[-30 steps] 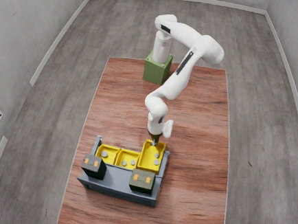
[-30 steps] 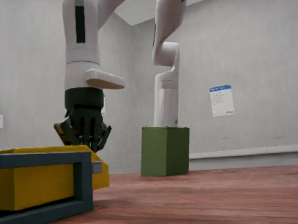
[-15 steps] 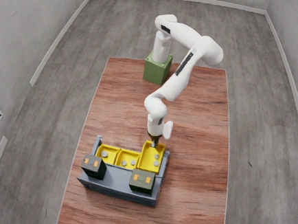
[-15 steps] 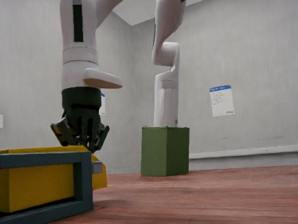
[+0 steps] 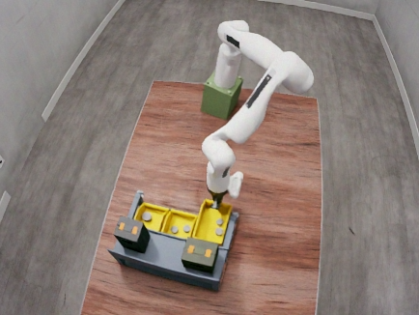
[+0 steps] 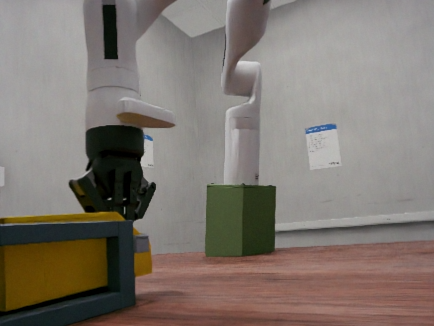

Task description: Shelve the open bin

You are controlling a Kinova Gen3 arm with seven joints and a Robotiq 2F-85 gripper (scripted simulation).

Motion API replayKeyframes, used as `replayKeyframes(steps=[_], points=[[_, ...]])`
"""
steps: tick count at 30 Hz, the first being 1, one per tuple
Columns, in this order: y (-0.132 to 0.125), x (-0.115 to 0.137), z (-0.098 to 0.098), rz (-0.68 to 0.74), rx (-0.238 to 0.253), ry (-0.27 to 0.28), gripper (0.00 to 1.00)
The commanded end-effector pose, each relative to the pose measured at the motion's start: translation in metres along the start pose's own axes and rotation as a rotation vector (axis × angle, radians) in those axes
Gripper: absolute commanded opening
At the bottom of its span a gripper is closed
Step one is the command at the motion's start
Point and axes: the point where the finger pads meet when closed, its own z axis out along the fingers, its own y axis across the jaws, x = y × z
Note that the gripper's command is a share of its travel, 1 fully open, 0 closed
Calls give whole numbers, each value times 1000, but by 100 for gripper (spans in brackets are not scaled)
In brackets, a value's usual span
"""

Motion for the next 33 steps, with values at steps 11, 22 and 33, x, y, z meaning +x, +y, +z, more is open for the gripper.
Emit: replayKeyframes(steps=[11, 22, 33], points=[[9, 0, -2, 0, -4, 1, 10], [19, 0, -2, 0, -4, 1, 10], [22, 0, -2, 0, -4, 1, 10]])
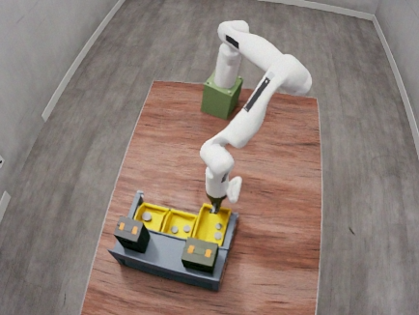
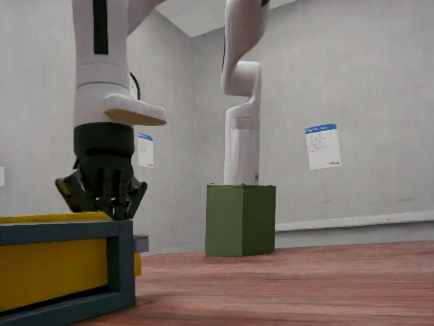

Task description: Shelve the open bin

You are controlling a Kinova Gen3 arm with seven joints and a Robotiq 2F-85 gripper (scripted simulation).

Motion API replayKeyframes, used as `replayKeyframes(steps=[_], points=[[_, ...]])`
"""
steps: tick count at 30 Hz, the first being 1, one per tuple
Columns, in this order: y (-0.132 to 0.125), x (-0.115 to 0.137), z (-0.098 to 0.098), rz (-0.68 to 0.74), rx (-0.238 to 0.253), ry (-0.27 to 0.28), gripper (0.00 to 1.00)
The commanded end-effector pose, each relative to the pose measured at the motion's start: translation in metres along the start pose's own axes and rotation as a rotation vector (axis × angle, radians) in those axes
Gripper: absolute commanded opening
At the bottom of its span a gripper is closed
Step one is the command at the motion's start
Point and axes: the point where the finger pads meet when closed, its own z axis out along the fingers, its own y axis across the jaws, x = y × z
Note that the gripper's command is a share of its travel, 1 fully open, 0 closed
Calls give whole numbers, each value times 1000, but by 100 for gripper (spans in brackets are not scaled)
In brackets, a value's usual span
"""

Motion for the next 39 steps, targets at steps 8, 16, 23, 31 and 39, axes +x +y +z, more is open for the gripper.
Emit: replayKeyframes(steps=[8, 16, 23, 31, 39], points=[[10, 0, -2, 0, -4, 1, 10], [12, 0, -2, 0, -3, 1, 10], [20, 0, -2, 0, -4, 1, 10], [20, 0, -2, 0, -4, 1, 10], [29, 0, -2, 0, -4, 1, 10]])
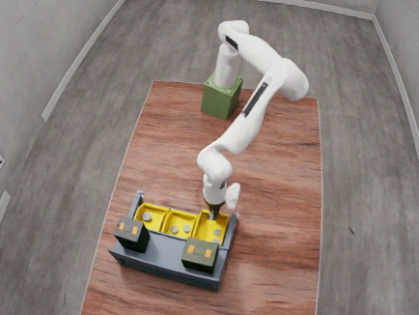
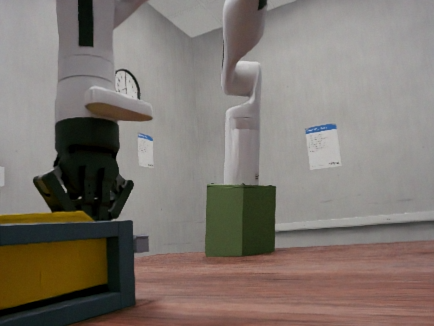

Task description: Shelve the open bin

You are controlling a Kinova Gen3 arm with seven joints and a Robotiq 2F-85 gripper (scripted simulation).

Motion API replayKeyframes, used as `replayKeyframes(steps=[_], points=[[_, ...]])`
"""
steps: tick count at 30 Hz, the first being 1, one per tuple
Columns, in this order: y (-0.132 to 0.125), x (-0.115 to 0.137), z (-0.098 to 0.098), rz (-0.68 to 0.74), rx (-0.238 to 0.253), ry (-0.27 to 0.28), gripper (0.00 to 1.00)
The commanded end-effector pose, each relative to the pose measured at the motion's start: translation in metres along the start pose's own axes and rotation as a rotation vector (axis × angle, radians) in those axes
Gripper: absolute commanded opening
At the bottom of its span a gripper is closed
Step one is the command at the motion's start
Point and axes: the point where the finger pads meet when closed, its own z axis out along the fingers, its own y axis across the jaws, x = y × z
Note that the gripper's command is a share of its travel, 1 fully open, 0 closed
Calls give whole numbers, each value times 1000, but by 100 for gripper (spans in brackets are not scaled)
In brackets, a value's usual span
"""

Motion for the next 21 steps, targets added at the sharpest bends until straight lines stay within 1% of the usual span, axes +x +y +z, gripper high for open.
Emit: replayKeyframes(steps=[1, 10, 15, 21], points=[[4, 0, -2, 0, -3, 1, 10], [4, 0, -2, 0, -3, 1, 10], [13, 0, -2, 0, -4, 1, 10], [13, 0, -2, 0, -4, 1, 10]])
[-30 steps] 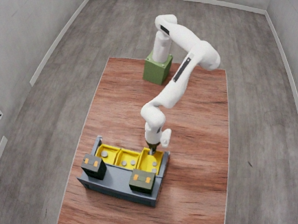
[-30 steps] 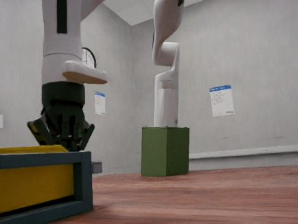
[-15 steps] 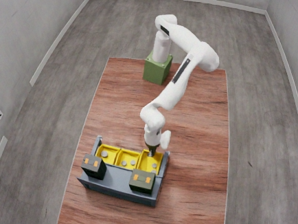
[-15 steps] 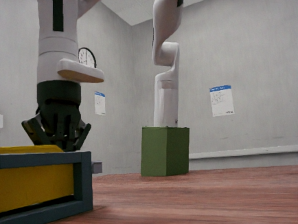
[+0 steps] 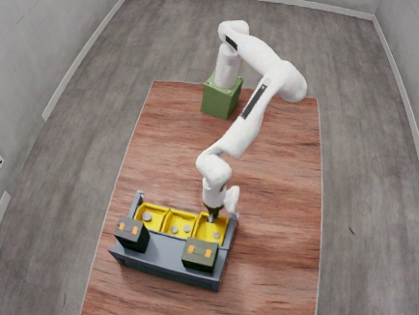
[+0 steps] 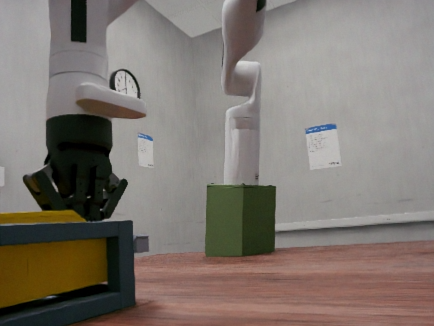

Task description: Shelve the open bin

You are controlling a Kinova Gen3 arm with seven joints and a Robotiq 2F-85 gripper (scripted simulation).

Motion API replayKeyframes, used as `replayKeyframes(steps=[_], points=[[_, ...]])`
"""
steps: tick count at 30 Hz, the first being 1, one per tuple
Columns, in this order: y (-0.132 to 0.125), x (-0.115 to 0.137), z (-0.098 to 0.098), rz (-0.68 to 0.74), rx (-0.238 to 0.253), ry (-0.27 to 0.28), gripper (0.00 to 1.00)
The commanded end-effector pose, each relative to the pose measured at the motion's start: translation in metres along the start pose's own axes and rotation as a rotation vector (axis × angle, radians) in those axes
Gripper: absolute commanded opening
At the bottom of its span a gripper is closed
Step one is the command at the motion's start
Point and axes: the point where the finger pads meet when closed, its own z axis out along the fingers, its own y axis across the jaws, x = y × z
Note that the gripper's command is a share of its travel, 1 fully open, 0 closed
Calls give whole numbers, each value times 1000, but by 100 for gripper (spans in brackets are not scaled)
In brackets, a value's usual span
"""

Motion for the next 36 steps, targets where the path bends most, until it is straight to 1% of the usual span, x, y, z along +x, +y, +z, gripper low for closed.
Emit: replayKeyframes(steps=[1, 6, 11, 23, 28, 36], points=[[2, 0, -1, 0, -3, 1, 10], [2, 0, -1, 0, -3, 1, 10], [11, 0, -2, 0, -3, 1, 10], [11, 0, -2, 0, -3, 1, 10], [10, 0, 6, 0, -3, 1, 10], [10, 0, 6, 0, -3, 1, 10]])
